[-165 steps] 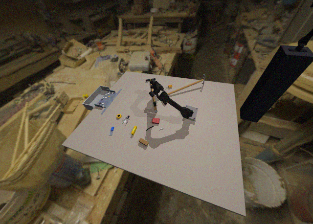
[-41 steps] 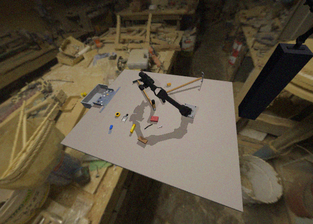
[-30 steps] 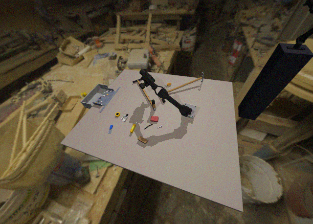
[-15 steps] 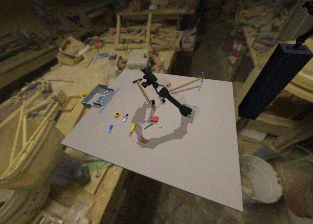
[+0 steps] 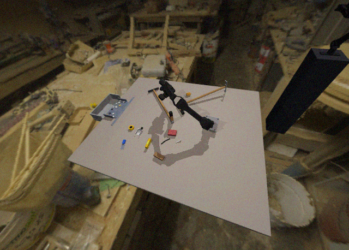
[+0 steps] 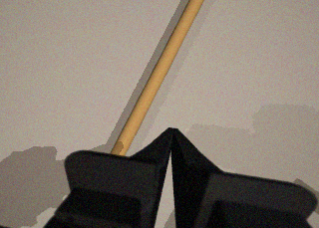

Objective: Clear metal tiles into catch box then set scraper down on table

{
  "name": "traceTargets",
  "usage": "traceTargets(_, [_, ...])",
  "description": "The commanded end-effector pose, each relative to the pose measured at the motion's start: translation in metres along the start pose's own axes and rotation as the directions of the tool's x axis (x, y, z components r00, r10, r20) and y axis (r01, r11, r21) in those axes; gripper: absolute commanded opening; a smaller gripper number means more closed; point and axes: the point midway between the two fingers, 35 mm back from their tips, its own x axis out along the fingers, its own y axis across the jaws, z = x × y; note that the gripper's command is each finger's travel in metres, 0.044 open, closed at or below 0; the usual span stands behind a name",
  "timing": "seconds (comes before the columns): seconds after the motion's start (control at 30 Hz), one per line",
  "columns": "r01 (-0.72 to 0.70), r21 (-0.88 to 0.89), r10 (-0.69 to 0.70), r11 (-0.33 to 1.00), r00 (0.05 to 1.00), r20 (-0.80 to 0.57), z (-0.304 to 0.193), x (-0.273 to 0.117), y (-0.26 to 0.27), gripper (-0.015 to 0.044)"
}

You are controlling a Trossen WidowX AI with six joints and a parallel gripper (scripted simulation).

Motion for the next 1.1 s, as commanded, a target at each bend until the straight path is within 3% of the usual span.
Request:
traceTargets(0.0, [-0.007, -0.003, 0.007, 1.0, 1.0, -0.01, -0.007, 0.014, 0.0, 0.0])
traceTargets(1.07, [-0.041, -0.065, 0.039, 0.997, 0.999, -0.017, -0.042, 0.073, 0.0, 0.0])
